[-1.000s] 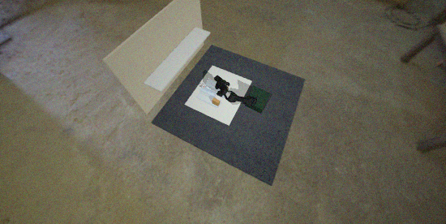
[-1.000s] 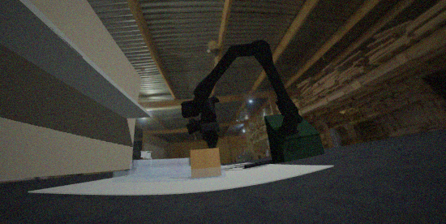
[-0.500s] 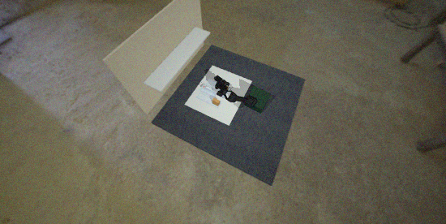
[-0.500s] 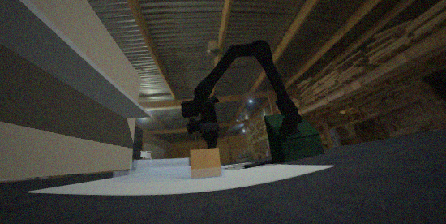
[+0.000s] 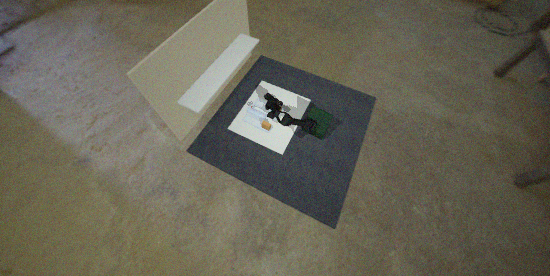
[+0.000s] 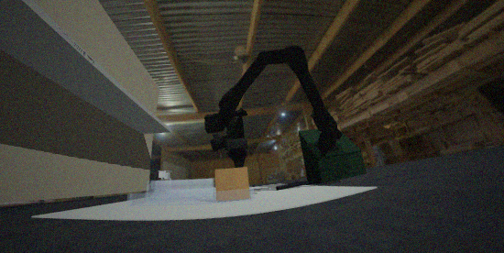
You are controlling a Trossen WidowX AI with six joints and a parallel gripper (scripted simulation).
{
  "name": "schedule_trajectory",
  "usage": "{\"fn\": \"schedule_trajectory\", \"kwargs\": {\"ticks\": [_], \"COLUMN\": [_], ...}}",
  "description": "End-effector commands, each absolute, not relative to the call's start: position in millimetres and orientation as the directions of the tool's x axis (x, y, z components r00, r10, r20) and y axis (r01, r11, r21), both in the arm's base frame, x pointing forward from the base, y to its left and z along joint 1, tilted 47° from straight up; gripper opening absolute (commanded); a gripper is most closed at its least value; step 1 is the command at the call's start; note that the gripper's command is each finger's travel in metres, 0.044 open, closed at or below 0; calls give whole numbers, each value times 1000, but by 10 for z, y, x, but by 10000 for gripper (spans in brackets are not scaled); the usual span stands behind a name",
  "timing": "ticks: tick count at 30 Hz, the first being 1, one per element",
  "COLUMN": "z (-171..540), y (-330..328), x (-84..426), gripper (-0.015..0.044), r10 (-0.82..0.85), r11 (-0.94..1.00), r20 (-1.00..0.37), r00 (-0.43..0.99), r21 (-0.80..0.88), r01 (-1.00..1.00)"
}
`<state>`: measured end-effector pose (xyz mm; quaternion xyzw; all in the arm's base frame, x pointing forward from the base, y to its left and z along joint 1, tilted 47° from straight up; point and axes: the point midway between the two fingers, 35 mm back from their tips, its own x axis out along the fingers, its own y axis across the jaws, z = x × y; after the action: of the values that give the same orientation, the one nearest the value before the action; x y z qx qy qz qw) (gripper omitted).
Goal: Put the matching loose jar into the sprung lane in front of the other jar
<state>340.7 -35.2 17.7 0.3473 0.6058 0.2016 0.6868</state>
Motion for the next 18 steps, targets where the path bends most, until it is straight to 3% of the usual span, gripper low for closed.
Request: {"fn": "schedule_trajectory", "kwargs": {"ticks": [1, 18], "z": [197, 157], "y": [-361, -321], "x": [3458, 3470], "gripper": [0, 0], "r10": [698, 698], "r11": [676, 676], "r20": [-688, -688], "r00": [201, 201], "r21": [725, 725], "r01": [133, 133]}}
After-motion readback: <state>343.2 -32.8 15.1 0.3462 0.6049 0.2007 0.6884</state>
